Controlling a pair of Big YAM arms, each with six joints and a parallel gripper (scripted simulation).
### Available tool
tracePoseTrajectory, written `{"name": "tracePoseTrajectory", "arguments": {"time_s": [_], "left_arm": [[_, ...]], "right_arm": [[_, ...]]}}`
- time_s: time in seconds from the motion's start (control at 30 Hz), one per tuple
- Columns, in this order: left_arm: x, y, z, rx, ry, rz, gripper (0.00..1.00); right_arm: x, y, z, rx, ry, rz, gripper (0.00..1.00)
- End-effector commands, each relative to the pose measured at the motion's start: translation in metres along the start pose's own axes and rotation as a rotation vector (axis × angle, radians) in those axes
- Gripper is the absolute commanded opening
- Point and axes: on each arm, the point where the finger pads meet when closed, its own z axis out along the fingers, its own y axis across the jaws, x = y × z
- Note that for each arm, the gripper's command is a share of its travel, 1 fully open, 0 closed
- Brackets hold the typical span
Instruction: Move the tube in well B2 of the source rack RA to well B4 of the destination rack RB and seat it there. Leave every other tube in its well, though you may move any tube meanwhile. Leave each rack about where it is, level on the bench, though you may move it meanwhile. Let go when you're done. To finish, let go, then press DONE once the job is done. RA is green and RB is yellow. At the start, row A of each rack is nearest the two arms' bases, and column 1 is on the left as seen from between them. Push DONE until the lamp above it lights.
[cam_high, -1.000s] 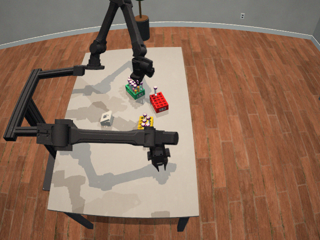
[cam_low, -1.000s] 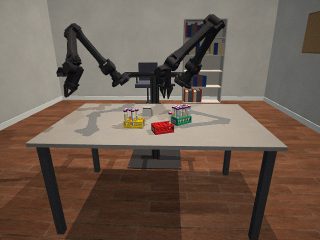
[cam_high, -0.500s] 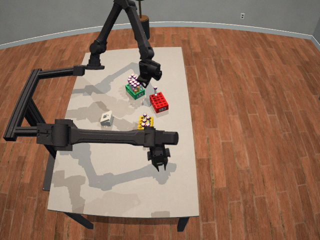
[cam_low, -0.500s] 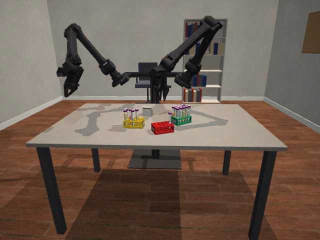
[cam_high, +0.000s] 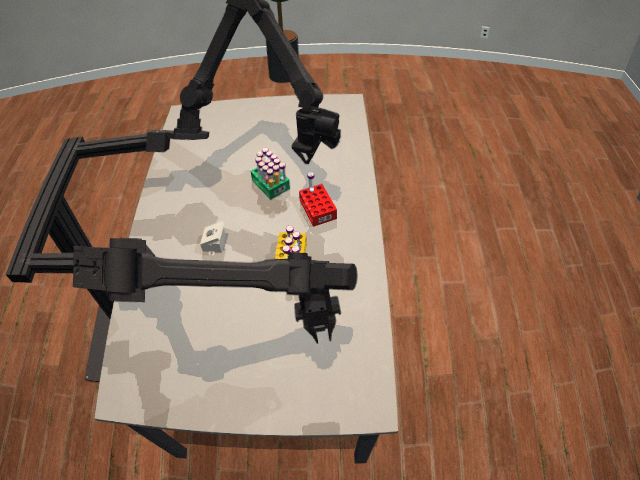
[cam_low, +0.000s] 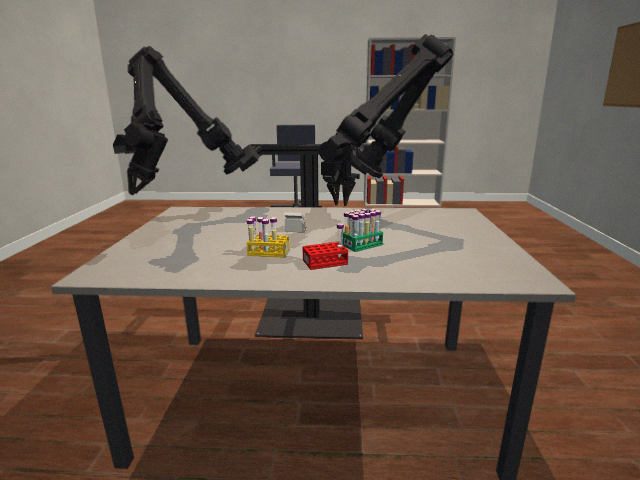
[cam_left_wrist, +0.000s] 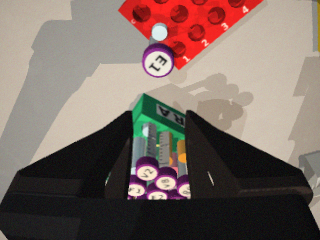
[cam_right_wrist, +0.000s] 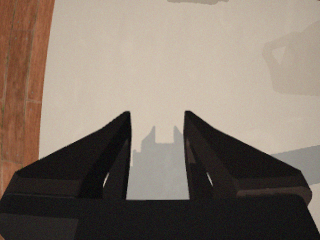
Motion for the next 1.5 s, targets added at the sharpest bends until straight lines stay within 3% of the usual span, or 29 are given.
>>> {"name": "tracePoseTrajectory", "arguments": {"time_s": [0.0,0.1,0.2,0.43,0.83,1.47], "left_arm": [[-0.018,0.028,-0.011,0.003,-0.023,-0.006,0.30],[-0.017,0.025,-0.008,0.003,-0.017,-0.002,0.30],[-0.004,0.002,-0.006,0.001,-0.002,0.053,0.30],[0.005,-0.005,0.001,0.001,0.018,0.064,0.30],[0.006,0.002,0.037,0.002,0.020,0.024,0.30],[0.006,0.002,0.064,0.002,0.018,0.023,0.30]], "right_arm": [[-0.009,0.009,-0.005,-0.015,-0.006,0.024,0.30],[-0.009,0.009,-0.005,-0.015,-0.006,0.024,0.30],[-0.009,0.009,-0.005,-0.015,-0.006,0.024,0.30],[-0.009,0.009,-0.005,-0.015,-0.006,0.024,0.30],[-0.009,0.009,-0.005,-0.015,-0.006,0.024,0.30],[-0.009,0.009,-0.005,-0.015,-0.006,0.024,0.30]]}}
